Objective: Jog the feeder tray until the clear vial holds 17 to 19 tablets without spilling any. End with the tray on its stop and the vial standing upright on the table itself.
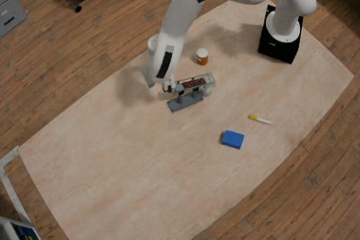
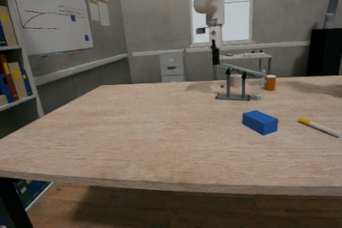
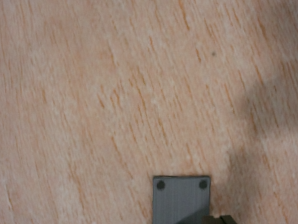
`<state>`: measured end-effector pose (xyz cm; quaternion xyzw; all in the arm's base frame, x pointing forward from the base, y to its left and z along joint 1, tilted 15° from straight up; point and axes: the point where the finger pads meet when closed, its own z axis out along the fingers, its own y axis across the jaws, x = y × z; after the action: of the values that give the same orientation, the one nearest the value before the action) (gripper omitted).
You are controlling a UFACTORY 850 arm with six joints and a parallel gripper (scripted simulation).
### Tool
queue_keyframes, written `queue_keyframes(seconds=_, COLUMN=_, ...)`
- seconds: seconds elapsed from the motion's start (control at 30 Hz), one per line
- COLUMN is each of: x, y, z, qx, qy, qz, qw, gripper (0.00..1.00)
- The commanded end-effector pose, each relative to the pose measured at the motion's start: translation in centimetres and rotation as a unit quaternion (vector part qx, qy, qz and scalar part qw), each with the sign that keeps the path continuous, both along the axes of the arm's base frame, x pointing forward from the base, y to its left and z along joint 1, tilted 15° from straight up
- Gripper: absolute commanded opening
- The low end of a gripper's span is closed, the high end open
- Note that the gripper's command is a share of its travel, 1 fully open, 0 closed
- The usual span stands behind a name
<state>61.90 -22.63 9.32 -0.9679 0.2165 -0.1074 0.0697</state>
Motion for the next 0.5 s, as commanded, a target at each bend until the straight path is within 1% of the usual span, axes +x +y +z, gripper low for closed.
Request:
queue_keyframes(seconds=0.0, x=-0.6, y=0.3, z=-0.3, qx=0.001, qy=-0.003, qz=0.000, qw=1.000, gripper=0.00)
queue_keyframes(seconds=0.13, x=-0.7, y=0.4, z=-0.3, qx=0.001, qy=-0.003, qz=0.000, qw=1.000, gripper=0.00)
queue_keyframes(seconds=0.27, x=2.0, y=-1.1, z=1.2, qx=0.001, qy=-0.003, qz=0.000, qw=1.000, gripper=0.00)
queue_keyframes(seconds=0.47, x=2.1, y=-1.1, z=1.2, qx=0.001, qy=-0.003, qz=0.000, qw=1.000, gripper=0.00)
